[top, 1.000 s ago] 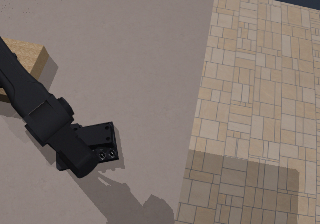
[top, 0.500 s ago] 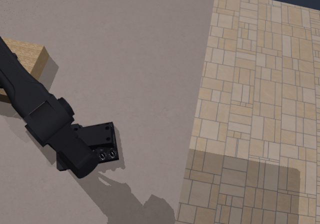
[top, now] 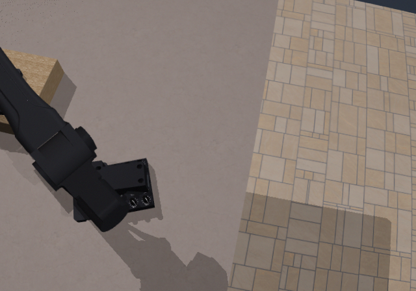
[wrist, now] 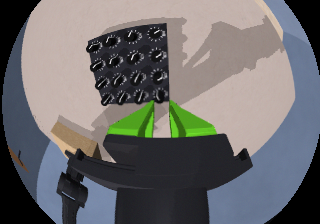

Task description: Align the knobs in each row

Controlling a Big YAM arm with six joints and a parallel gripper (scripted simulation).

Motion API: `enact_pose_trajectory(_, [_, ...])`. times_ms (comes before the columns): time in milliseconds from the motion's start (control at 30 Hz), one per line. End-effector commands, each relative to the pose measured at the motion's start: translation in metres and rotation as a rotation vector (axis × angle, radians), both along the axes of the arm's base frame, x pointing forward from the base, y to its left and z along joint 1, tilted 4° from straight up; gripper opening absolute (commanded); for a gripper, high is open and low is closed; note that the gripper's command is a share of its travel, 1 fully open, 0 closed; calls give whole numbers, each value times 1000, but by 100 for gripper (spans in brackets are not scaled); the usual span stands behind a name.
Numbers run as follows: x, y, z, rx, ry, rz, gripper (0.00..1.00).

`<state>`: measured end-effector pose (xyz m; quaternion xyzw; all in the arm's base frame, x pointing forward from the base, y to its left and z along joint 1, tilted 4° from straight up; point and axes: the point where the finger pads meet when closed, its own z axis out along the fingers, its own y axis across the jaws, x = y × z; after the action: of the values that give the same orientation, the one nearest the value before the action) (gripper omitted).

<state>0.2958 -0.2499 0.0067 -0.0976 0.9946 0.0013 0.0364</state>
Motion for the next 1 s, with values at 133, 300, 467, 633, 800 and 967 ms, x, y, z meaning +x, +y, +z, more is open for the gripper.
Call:
enact_pose_trajectory(133, [8,-6,4,-13,-22,4,19])
enact_pose_trajectory(300, [8,-6,4,-13,-22,4,19])
enact_pose_trajectory(467, [8,-6,4,-13,-22,4,19])
enact_pose_trajectory(633, [5,-5,3,-12,-20,4,19])
enact_pose_trajectory(800, [-1,-7,8,-20,-29,0,19])
enact_pose_trajectory(967, [8,-12,16,-38,-49,9,19])
